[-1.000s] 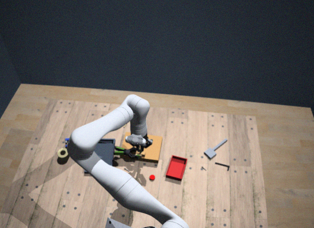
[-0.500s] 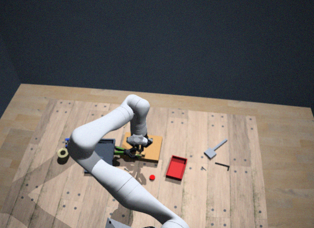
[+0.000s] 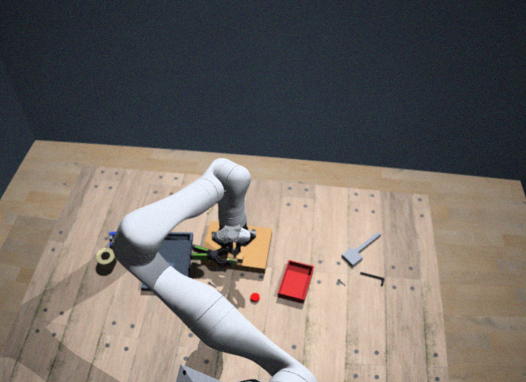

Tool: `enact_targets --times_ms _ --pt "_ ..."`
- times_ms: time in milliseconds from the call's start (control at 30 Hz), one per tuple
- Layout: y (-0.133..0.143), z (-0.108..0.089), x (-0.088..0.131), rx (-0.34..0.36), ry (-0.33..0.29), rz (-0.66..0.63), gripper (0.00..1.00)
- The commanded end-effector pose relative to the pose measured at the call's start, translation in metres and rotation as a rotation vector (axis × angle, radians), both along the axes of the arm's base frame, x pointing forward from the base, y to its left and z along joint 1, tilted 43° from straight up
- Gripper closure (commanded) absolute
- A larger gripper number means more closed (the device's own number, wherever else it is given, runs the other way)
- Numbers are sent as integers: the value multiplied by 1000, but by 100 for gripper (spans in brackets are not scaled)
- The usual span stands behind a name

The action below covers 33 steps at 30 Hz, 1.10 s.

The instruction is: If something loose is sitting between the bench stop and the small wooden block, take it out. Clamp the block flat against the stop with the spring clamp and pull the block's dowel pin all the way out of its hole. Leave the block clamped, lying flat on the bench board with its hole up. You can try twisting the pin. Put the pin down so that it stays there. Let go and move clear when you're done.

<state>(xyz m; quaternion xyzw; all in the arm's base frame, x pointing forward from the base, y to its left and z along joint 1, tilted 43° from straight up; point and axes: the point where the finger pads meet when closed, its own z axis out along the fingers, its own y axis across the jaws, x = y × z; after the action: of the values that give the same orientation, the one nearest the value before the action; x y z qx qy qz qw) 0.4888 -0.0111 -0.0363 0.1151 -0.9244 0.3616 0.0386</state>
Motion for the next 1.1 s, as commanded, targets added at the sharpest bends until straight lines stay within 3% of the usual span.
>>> enact_targets --times_ms 0,1067 --pt "1 1 1 1 4 7 90" --pt "1 1 1 -2 179 198 90"
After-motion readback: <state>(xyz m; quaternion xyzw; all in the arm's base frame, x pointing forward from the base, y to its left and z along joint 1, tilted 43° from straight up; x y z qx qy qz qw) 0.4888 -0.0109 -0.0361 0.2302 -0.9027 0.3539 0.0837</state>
